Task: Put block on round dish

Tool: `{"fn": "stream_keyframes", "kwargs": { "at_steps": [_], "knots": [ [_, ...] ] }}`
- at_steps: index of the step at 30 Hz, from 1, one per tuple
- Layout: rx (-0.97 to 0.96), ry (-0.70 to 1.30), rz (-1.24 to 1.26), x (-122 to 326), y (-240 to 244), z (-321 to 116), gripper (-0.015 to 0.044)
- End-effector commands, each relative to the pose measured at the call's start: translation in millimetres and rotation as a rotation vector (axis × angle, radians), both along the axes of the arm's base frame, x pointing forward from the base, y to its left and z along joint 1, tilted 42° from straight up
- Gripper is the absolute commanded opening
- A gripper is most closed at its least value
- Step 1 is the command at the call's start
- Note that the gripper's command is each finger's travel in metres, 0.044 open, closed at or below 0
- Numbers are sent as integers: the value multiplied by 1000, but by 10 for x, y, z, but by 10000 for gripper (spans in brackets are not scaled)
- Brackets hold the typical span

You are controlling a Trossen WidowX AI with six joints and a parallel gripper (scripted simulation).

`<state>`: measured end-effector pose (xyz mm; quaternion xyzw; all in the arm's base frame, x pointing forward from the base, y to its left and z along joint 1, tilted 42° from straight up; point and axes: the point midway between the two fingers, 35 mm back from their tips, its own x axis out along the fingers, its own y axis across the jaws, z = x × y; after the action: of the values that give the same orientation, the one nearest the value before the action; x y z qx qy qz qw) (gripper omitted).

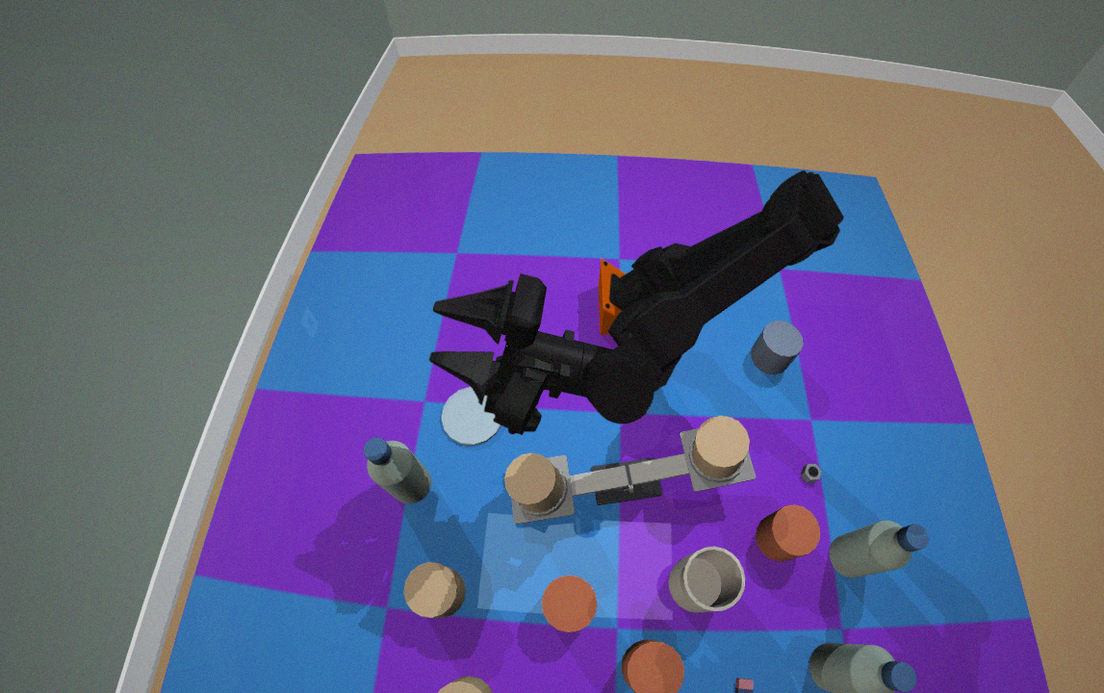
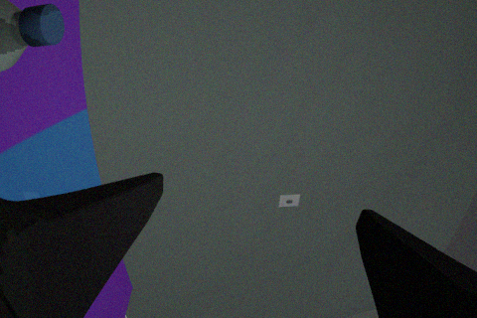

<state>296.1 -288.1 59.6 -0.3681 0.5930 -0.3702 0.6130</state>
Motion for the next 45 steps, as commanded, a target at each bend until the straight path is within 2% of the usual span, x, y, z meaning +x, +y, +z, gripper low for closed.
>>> {"fn": "stream_keyframes", "kwargs": {
  "at_steps": [1, 13, 24, 34, 45],
  "knots": [
    [98, 42, 52, -26, -16, -88, 440],
    [436, 144, 208, -238, 165, -371, 440],
    [772, 156, 318, -474, 471, -509, 440],
    [1078, 85, 392, -664, 818, -463, 440],
    [1394, -89, 444, -795, 1203, -191, 440]
  ]
}}
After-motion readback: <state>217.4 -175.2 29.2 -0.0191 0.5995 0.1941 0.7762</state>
